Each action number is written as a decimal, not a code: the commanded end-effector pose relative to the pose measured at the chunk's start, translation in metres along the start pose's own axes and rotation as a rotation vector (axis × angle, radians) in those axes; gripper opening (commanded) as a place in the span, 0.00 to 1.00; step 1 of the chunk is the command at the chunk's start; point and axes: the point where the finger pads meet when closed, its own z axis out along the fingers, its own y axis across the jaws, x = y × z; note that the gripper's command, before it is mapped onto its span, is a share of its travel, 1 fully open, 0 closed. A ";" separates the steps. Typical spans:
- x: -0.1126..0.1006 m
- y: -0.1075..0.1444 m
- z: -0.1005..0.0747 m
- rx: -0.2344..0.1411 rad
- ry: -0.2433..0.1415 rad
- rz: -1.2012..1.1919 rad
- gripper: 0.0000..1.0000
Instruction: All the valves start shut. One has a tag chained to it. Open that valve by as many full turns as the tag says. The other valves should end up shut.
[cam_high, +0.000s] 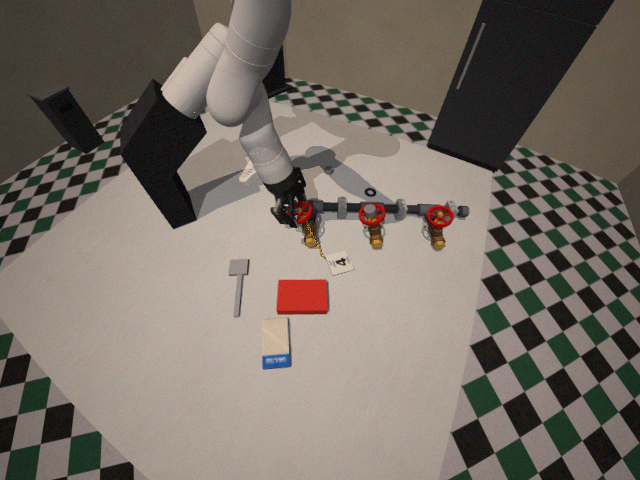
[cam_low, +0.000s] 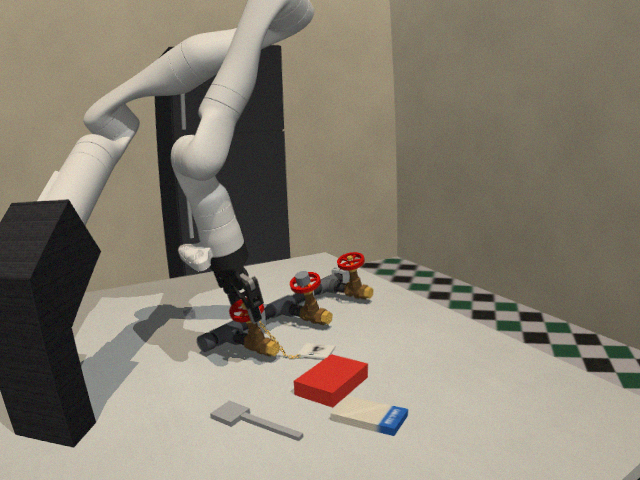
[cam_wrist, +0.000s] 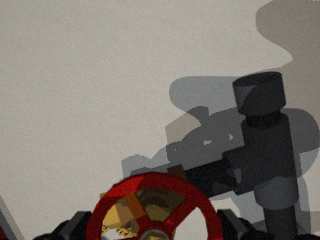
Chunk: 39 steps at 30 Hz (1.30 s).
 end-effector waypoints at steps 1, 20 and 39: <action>-0.003 0.003 0.000 0.006 -0.014 -0.155 0.75; -0.003 0.003 0.000 0.010 -0.012 -0.726 0.75; -0.003 0.003 0.000 0.012 -0.010 -1.094 0.75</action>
